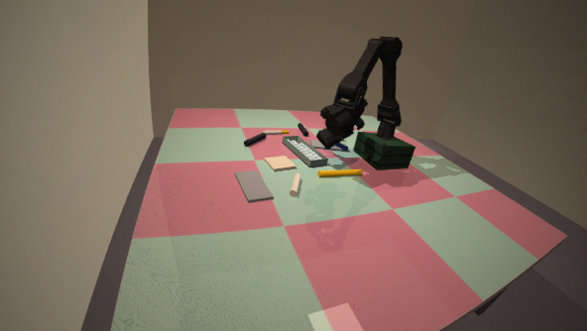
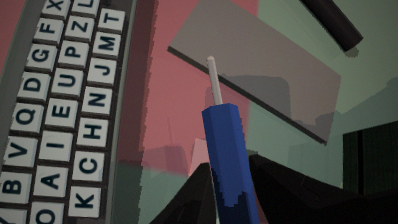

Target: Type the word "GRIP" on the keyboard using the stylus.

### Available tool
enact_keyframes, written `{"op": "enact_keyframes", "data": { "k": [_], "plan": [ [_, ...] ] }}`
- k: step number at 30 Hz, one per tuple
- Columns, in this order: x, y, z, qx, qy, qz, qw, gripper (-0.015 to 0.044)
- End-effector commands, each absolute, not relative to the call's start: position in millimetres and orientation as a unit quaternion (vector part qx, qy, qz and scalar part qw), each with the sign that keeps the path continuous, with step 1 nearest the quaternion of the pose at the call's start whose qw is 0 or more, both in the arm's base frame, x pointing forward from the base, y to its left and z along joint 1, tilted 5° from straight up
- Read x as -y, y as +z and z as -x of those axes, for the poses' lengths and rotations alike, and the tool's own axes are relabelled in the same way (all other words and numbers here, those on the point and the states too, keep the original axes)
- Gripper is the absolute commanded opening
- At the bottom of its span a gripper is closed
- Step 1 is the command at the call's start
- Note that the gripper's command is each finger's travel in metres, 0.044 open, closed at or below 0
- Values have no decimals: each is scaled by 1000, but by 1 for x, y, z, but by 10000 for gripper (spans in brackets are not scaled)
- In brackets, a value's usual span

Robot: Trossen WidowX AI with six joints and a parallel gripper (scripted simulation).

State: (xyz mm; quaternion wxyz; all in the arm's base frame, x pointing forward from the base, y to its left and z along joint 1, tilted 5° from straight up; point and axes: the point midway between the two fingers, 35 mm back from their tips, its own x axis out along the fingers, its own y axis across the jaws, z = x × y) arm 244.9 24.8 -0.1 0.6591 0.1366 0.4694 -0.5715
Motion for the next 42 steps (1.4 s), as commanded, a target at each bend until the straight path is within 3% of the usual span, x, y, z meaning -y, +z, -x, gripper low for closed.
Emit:
{"op": "enact_keyframes", "data": {
  "k": [1, 21, 42],
  "plan": [
    [-23, 4, -255, -498, -535, -80, 677, 0],
    [-14, 15, -282, -609, -360, 189, 681, 0],
    [-5, 29, -311, -664, -161, 458, 569, 0]
  ]
}}
